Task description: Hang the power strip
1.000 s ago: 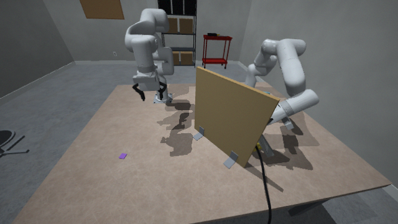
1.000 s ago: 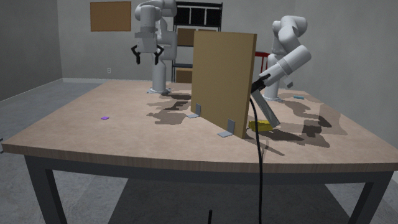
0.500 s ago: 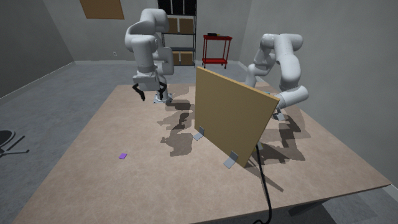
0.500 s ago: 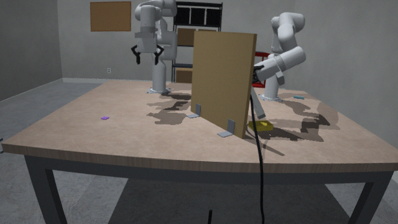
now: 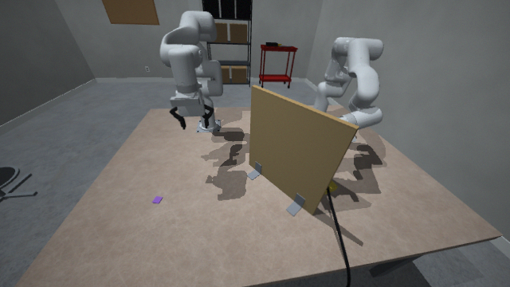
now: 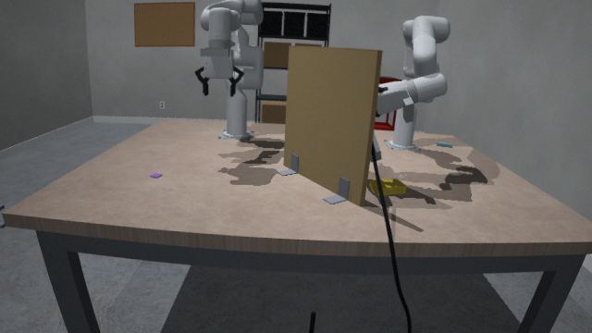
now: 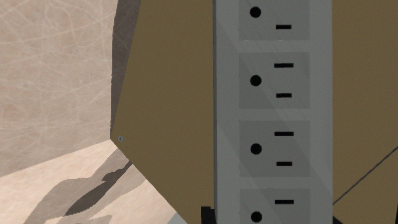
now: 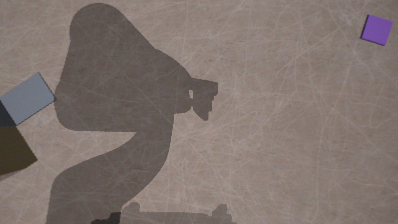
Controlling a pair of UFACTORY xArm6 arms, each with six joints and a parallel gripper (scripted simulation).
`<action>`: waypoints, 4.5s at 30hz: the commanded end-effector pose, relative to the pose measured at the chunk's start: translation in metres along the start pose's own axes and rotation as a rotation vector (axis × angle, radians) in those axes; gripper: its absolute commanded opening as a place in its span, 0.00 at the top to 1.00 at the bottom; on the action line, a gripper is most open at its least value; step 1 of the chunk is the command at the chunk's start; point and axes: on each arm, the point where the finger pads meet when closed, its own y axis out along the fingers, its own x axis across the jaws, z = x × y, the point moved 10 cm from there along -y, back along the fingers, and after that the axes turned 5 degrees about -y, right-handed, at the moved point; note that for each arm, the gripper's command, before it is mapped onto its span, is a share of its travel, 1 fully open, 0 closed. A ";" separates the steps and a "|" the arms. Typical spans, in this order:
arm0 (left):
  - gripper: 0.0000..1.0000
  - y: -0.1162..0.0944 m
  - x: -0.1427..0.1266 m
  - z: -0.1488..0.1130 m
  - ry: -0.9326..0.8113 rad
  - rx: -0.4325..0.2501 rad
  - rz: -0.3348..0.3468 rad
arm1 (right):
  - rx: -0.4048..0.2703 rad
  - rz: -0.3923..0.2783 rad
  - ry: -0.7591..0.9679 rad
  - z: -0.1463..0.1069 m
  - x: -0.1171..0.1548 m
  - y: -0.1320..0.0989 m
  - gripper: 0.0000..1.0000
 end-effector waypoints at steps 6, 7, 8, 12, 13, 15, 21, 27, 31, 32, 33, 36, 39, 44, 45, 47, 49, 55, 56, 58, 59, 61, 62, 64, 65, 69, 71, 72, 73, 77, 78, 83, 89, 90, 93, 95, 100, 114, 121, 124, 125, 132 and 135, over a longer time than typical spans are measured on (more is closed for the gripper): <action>1.00 0.001 -0.018 -0.027 0.111 -0.017 -0.139 | 0.005 0.000 0.000 0.001 0.000 -0.002 0.00; 1.00 0.001 -0.022 -0.030 0.127 -0.017 -0.161 | 0.005 0.000 0.000 0.001 0.000 -0.002 0.00; 1.00 0.000 -0.026 -0.034 0.143 -0.015 -0.182 | 0.005 0.000 0.000 0.001 0.000 -0.002 0.00; 1.00 0.000 -0.035 -0.042 0.182 -0.006 -0.231 | 0.005 0.000 0.000 0.001 0.000 -0.002 0.00; 1.00 0.000 -0.038 -0.045 0.194 -0.004 -0.246 | 0.005 0.000 0.000 0.001 0.000 -0.002 0.00; 1.00 -0.001 -0.043 -0.049 0.215 0.005 -0.273 | 0.005 0.000 0.000 0.001 0.000 -0.002 0.00; 1.00 0.000 -0.057 -0.060 0.274 0.034 -0.346 | 0.005 0.000 0.000 0.001 0.000 -0.002 0.00; 1.00 0.014 -0.046 -0.059 0.326 0.068 -0.407 | 0.005 0.000 0.000 0.001 0.000 -0.002 0.00; 1.00 0.023 -0.043 -0.061 0.366 0.099 -0.450 | 0.005 0.000 0.000 0.001 0.000 -0.002 0.00; 1.00 0.025 -0.042 -0.061 0.375 0.108 -0.461 | 0.005 0.000 0.000 0.001 0.000 -0.002 0.00; 1.00 0.029 -0.041 -0.061 0.384 0.116 -0.469 | 0.005 0.000 0.000 0.001 0.000 -0.002 0.00; 1.00 0.036 -0.039 -0.062 0.410 0.142 -0.496 | 0.005 0.000 0.000 0.001 0.000 -0.002 0.00; 1.00 0.040 -0.039 -0.063 0.425 0.161 -0.513 | 0.005 0.000 0.000 0.001 0.000 -0.002 0.00; 1.00 0.051 -0.038 -0.065 0.464 0.215 -0.556 | 0.005 0.000 0.000 0.001 0.000 -0.002 0.00; 1.00 0.053 -0.039 -0.066 0.470 0.224 -0.562 | 0.005 0.000 0.000 0.001 0.000 -0.002 0.00; 1.00 0.058 -0.040 -0.066 0.482 0.245 -0.572 | 0.005 0.000 0.000 0.001 0.000 -0.002 0.00; 1.00 0.062 -0.041 -0.067 0.493 0.267 -0.583 | 0.005 0.000 0.000 0.001 0.000 -0.002 0.00; 1.00 0.075 -0.046 -0.071 0.526 0.337 -0.605 | 0.005 0.000 0.000 0.001 0.000 -0.002 0.00; 1.00 0.075 -0.046 -0.071 0.526 0.337 -0.605 | 0.005 0.000 0.000 0.001 0.000 -0.002 0.00; 1.00 0.077 -0.046 -0.072 0.535 0.356 -0.615 | 0.005 0.000 0.000 0.001 0.000 -0.002 0.00; 1.00 0.080 -0.047 -0.072 0.542 0.376 -0.619 | 0.005 0.000 0.000 0.001 0.000 -0.002 0.00; 1.00 0.084 -0.050 -0.074 0.551 0.401 -0.622 | 0.005 0.000 0.000 0.001 0.000 -0.002 0.00; 1.00 0.086 -0.051 -0.074 0.555 0.412 -0.623 | 0.005 0.000 0.000 0.001 0.000 -0.002 0.00; 1.00 0.090 -0.054 -0.075 0.562 0.436 -0.622 | 0.005 0.000 0.000 0.001 0.000 -0.002 0.00; 1.00 0.092 -0.055 -0.076 0.566 0.447 -0.622 | 0.005 0.000 0.000 0.001 0.000 -0.002 0.00; 1.00 0.096 -0.058 -0.077 0.574 0.478 -0.621 | 0.005 0.000 0.000 0.001 0.000 -0.002 0.00; 1.00 0.095 -0.057 -0.077 0.572 0.466 -0.621 | 0.005 0.000 0.000 0.001 0.000 -0.002 0.00; 1.00 0.095 -0.057 -0.077 0.570 0.461 -0.620 | 0.005 0.000 0.000 0.001 0.000 -0.002 0.00; 1.00 0.095 -0.057 -0.077 0.570 0.461 -0.620 | 0.005 0.000 0.000 0.001 0.000 -0.002 0.00; 1.00 0.094 -0.056 -0.077 0.568 0.457 -0.621 | 0.005 0.000 0.000 0.001 0.000 -0.002 0.00; 1.00 0.093 -0.056 -0.076 0.566 0.453 -0.620 | 0.005 0.000 0.000 0.001 0.000 -0.002 0.00; 1.00 0.096 -0.054 -0.091 0.576 0.458 -0.629 | 0.005 0.000 0.000 0.001 0.000 -0.002 0.00; 1.00 0.108 -0.058 -0.140 0.595 0.485 -0.641 | 0.005 0.000 0.000 0.001 0.000 -0.002 0.00; 1.00 0.108 -0.058 -0.140 0.595 0.485 -0.641 | 0.005 0.000 0.000 0.001 0.000 -0.002 0.00; 1.00 0.110 -0.059 -0.154 0.597 0.489 -0.646 | 0.005 0.000 0.000 0.001 0.000 -0.002 0.00; 1.00 0.110 -0.060 -0.154 0.594 0.494 -0.643 | 0.005 0.000 0.000 0.001 0.000 -0.002 0.00; 1.00 0.115 -0.065 -0.190 0.601 0.486 -0.649 | 0.005 0.000 0.000 0.001 0.000 -0.002 0.00; 1.00 0.121 -0.087 -0.255 0.585 0.466 -0.631 | 0.005 0.000 0.000 0.001 0.000 -0.002 0.00; 1.00 0.121 -0.097 -0.276 0.578 0.454 -0.617 | 0.005 0.000 0.000 0.001 0.000 -0.002 0.00; 1.00 0.121 -0.099 -0.283 0.576 0.446 -0.616 | 0.005 0.000 0.000 0.001 0.000 -0.002 0.00; 1.00 0.121 -0.099 -0.283 0.576 0.446 -0.616 | 0.005 0.000 0.000 0.001 0.000 -0.002 0.00; 1.00 0.121 -0.102 -0.290 0.571 0.441 -0.614 | 0.005 0.000 0.000 0.001 0.000 -0.002 0.00; 1.00 0.121 -0.102 -0.289 0.567 0.443 -0.616 | 0.005 0.000 0.000 0.001 0.000 -0.002 0.00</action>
